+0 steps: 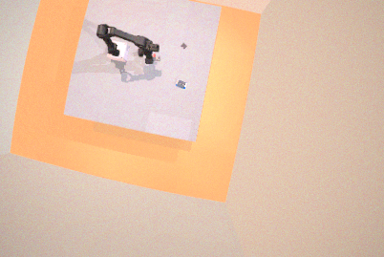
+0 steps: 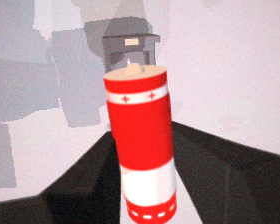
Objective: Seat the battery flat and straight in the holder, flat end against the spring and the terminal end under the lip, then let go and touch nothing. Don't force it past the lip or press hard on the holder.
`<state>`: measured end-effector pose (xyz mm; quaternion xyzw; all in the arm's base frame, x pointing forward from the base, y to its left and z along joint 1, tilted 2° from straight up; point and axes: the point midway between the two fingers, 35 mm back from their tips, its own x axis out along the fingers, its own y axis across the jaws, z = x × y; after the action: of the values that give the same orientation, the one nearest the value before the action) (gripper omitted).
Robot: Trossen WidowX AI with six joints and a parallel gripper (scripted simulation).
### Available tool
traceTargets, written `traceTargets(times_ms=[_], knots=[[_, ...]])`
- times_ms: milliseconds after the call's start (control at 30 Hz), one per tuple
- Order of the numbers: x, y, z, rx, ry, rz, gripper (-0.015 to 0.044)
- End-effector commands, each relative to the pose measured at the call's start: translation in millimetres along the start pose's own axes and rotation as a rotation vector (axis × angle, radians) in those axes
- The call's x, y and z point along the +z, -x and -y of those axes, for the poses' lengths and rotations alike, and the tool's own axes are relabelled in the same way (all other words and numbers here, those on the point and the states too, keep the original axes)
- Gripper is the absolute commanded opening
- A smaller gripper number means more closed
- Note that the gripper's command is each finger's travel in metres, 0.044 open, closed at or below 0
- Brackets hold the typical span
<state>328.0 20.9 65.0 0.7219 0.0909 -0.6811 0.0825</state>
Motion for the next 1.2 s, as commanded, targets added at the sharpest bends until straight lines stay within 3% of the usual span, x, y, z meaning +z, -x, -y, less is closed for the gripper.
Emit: traceTargets(times_ms=[0,700,1167], knots=[[-4,2,3,-0.001,-0.070,-0.002,0.0086],[2,-37,2,-0.013,-0.063,0.250,0.0086],[0,-41,2,-0.019,-0.064,0.310,0.0086]])
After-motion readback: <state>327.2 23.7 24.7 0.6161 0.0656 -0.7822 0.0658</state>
